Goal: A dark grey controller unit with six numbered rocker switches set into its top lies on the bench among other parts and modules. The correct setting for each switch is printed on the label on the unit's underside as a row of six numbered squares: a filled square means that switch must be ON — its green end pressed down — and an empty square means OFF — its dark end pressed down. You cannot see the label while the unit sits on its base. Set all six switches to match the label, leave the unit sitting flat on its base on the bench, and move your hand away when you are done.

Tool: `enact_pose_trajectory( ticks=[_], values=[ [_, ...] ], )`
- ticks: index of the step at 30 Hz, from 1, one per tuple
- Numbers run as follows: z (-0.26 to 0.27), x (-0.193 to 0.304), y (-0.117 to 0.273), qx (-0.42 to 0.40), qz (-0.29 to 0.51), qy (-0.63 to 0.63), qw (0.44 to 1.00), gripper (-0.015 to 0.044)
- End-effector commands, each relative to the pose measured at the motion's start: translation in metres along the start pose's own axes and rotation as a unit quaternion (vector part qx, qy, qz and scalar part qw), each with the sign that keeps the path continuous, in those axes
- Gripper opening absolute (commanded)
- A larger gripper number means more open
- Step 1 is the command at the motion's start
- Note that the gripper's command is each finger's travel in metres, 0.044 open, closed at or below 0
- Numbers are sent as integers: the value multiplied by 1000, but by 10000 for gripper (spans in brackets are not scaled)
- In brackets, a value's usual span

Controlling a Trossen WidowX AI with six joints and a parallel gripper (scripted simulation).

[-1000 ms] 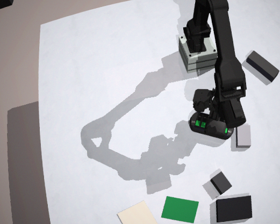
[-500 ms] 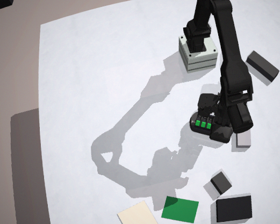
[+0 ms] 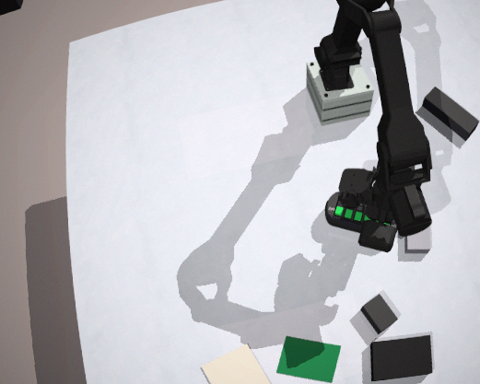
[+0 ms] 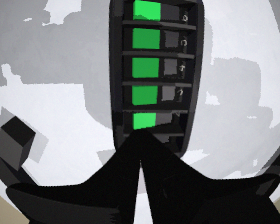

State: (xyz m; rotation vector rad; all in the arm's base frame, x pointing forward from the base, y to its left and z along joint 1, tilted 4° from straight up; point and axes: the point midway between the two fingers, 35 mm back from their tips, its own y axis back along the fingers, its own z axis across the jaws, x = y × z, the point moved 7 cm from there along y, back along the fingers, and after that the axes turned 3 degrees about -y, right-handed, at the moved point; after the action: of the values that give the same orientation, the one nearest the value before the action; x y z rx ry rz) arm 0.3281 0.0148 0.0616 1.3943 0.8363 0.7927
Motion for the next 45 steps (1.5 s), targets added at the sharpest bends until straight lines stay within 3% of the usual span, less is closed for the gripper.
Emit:
enact_pose_trajectory(
  ticks=[1,26,31,45],
  values=[
    [-1,-1,-9,3,-2,1,1000,0],
    [-1,-1,-21,3,-2,1,1000,0],
    [-1,-1,21,3,-2,1,1000,0],
    [-11,-31,26,4,-4,1,1000,0]
  ],
)
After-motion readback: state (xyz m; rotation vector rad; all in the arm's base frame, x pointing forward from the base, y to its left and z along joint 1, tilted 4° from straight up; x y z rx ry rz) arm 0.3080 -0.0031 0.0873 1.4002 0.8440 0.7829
